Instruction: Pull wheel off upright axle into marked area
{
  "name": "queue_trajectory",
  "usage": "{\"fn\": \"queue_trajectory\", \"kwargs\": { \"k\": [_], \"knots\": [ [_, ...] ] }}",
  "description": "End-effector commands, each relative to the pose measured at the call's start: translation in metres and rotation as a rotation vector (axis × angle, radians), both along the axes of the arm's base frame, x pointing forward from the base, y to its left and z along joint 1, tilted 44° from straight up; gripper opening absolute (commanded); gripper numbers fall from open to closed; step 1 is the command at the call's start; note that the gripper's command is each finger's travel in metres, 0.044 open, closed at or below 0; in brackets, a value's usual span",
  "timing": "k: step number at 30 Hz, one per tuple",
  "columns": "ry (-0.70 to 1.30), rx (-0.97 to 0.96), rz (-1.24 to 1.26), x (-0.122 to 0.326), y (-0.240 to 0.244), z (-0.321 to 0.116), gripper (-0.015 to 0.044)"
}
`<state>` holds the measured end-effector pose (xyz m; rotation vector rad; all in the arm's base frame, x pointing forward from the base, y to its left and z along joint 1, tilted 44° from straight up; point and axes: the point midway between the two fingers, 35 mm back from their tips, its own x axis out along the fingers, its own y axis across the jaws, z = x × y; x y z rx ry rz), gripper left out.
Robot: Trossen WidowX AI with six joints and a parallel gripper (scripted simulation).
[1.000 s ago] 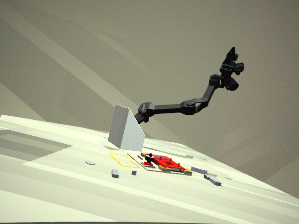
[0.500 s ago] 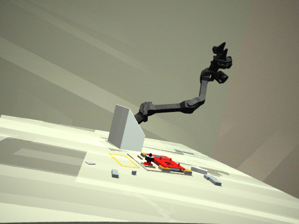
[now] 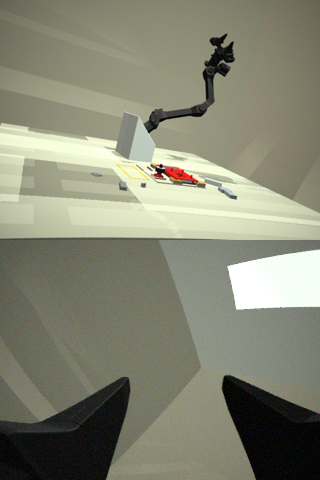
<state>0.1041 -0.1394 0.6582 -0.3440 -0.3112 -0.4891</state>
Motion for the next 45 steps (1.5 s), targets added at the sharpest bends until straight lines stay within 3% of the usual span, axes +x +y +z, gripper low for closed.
{"fn": "queue_trajectory", "kwargs": {
  "k": [1,15,24,34,39,45],
  "knots": [
    [-0.048,0.080,0.051,0.001,-0.026,-0.007,0.0300],
    [-0.157,0.481,0.264,0.041,-0.108,-0.052,0.0300],
    [-0.139,0.765,0.371,0.094,-0.147,-0.109,0.0300],
    [-0.043,1.054,0.458,0.167,-0.165,-0.184,0.0300],
    [0.015,1.078,0.461,0.191,-0.164,-0.212,0.0300],
    [0.103,1.307,0.484,0.236,-0.158,-0.270,0.0300]
  ]
}}
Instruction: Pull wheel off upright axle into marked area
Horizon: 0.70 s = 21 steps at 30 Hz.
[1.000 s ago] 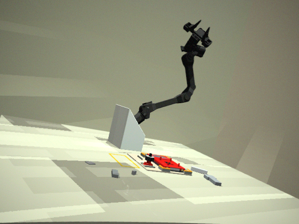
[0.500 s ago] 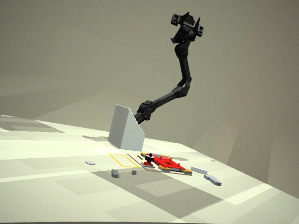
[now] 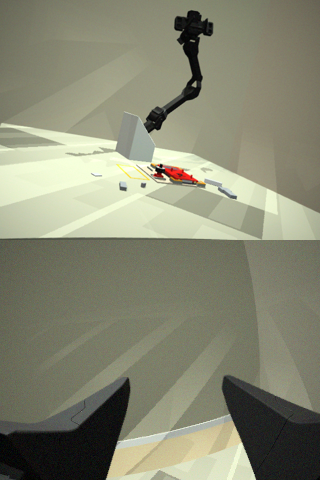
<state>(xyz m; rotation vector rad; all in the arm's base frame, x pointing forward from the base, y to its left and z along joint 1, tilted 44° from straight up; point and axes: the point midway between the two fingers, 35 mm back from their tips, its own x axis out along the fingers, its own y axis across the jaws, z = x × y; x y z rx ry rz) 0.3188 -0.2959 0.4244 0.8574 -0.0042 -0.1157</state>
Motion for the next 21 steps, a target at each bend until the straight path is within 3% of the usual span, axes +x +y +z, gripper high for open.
{"fn": "queue_trajectory", "kwargs": {
  "k": [1,10,21],
  "knots": [
    [0.081,0.141,0.037,0.029,0.001,-0.046,0.0300],
    [0.287,0.430,0.128,0.086,0.042,-0.136,0.0300],
    [0.609,0.628,0.234,0.126,0.120,-0.250,0.0300]
  ]
}}
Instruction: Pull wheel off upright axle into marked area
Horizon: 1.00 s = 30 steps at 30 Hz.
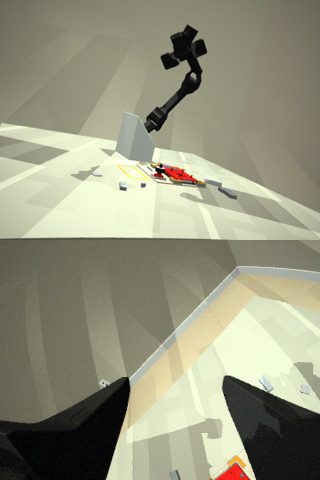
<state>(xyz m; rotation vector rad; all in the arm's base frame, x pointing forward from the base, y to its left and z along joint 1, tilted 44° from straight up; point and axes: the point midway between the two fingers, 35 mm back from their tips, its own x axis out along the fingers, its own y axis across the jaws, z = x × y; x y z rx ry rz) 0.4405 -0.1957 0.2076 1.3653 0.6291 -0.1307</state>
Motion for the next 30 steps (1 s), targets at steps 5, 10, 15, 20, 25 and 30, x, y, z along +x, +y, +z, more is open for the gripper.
{"fn": "queue_trajectory", "kwargs": {
  "k": [5,10,15,20,25,30],
  "knots": [
    [0.274,0.174,0.093,0.008,0.067,-0.083,0.0300],
    [0.471,0.271,0.153,0.001,0.116,-0.130,0.0300],
    [0.702,0.353,0.198,-0.018,0.164,-0.174,0.0300],
    [0.945,0.406,0.232,-0.048,0.209,-0.212,0.0300],
    [1.189,0.427,0.253,-0.083,0.248,-0.241,0.0300],
    [1.221,0.428,0.254,-0.088,0.252,-0.244,0.0300]
  ]
}}
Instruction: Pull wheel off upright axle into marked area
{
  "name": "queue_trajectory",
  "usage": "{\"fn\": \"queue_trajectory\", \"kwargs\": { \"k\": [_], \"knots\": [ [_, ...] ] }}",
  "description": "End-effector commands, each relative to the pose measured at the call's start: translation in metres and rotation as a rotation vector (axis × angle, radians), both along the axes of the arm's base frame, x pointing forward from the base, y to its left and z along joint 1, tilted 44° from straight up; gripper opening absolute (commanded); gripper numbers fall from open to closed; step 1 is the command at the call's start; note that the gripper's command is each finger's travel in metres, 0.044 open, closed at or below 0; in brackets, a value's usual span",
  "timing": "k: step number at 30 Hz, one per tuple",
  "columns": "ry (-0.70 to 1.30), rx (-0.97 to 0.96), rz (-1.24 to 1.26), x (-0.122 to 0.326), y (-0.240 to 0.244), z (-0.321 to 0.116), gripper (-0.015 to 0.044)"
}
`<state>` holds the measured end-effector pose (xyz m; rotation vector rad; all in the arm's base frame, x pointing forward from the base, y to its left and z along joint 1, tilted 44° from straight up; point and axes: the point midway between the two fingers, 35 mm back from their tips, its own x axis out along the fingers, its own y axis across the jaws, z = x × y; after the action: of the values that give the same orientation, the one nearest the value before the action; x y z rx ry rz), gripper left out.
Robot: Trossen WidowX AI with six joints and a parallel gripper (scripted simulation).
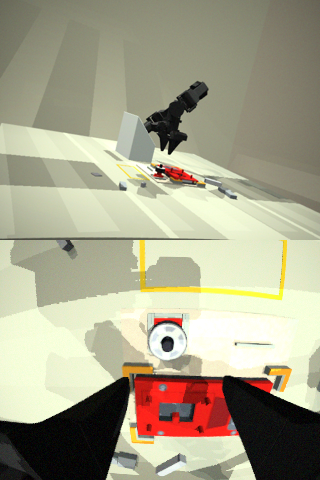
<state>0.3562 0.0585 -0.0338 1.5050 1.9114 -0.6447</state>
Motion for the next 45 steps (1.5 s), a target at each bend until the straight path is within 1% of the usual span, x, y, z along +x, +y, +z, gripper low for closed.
{"fn": "queue_trajectory", "kwargs": {
  "k": [1,6,12,21,26,29,38,44,45],
  "knots": [
    [0.028,-0.007,-0.008,-0.004,-0.002,-0.003,0.0300],
    [0.028,-0.007,-0.008,0.006,-0.006,-0.008,0.0300],
    [0.028,-0.007,-0.008,0.006,-0.003,-0.012,0.0300],
    [0.028,-0.004,-0.008,-0.006,0.042,-0.057,0.0300],
    [0.029,-0.003,-0.008,-0.008,0.046,-0.060,0.0300],
    [0.026,-0.009,0.008,-0.008,0.047,-0.058,0.0221],
    [0.026,-0.009,0.008,-0.008,0.047,-0.058,0.0161],
    [0.027,-0.009,0.008,-0.007,0.046,-0.057,0.0004],
    [0.027,-0.009,0.008,-0.007,0.046,-0.057,0.0000]
  ]
}}
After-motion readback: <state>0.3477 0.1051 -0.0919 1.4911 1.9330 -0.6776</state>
